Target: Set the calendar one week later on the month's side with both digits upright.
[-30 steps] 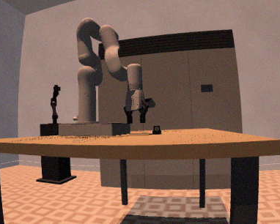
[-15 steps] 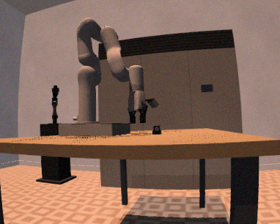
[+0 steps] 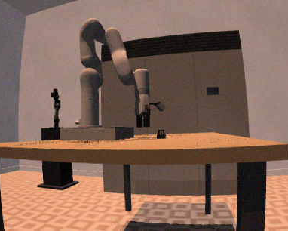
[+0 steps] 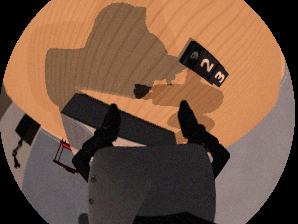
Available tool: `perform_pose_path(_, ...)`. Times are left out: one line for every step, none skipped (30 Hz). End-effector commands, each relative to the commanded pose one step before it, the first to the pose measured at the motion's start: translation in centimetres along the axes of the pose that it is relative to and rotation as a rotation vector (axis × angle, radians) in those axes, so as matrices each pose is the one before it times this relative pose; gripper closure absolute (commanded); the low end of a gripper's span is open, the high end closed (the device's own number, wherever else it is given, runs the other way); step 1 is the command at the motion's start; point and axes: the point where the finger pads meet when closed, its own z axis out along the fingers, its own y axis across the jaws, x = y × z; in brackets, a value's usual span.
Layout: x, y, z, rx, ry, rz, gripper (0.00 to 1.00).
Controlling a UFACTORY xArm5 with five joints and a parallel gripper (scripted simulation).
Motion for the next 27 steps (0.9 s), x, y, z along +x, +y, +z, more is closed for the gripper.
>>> perform_pose_path(1.053,-1.193,-0.047,-0.00016,0.00184,0.10002,0.00)
perform_pose_path(0.289,-0.451,0.006,0.00024,-0.00017,0.00001,0.00)
perform_pose_path(0.127,-0.204,0.003,0.00011,-0.00008,0.00001,0.00)
perform_pose_path(0.021,-0.034,0.000,0.00002,-0.00001,0.00000,0.00)
perform_pose_path(0.000,0.000,0.004,0.00000,0.00000,0.00000,0.00)
perform_pose_path(-0.001,0.000,0.027,0.00000,-0.00002,0.00000,0.00)
perform_pose_path(-0.002,0.001,0.064,0.00001,-0.00004,0.00001,0.00)
perform_pose_path(-0.004,0.002,0.110,0.00002,-0.00006,0.00001,0.00)
perform_pose_path(-0.006,0.002,0.158,0.00002,-0.00009,0.00002,0.00)
perform_pose_path(0.000,0.000,0.000,0.00000,0.00000,0.00000,0.00)
perform_pose_path(0.000,0.000,0.000,0.00000,0.00000,0.00000,0.00)
perform_pose_path(-0.010,0.002,0.202,0.00003,-0.00012,0.00002,0.00)
perform_pose_path(-0.014,0.002,0.238,0.00004,-0.00014,0.00002,0.00)
perform_pose_path(0.006,-0.004,0.254,0.00000,0.00000,0.00000,0.00)
perform_pose_path(0.004,-0.005,0.267,0.00000,0.00000,0.00000,0.00)
perform_pose_path(0.000,-0.006,0.267,0.00000,0.00000,0.00000,0.00)
perform_pose_path(0.005,-0.004,0.251,0.00000,0.00000,0.00000,0.00)
perform_pose_path(0.006,-0.003,0.224,0.00000,0.00000,0.00000,0.00)
perform_pose_path(0.004,-0.003,0.190,0.00000,0.00000,0.00000,0.00)
perform_pose_path(0.002,-0.003,0.149,0.00000,0.00000,0.00000,0.00)
perform_pose_path(0.001,-0.002,0.104,0.00000,0.00000,0.00000,0.00)
perform_pose_path(0.000,-0.001,0.061,0.00000,0.00000,0.00000,0.00)
perform_pose_path(0.000,-0.001,0.025,0.00000,0.00000,0.00000,0.00)
perform_pose_path(0.000,0.000,0.004,0.00000,0.00000,0.00000,0.00)
perform_pose_path(0.000,0.000,0.000,0.00000,0.00000,0.00000,0.00)
perform_pose_path(0.000,0.000,0.000,0.00000,0.00000,0.00000,0.00)
perform_pose_path(0.000,0.000,0.000,0.00000,0.00000,0.00000,0.00)
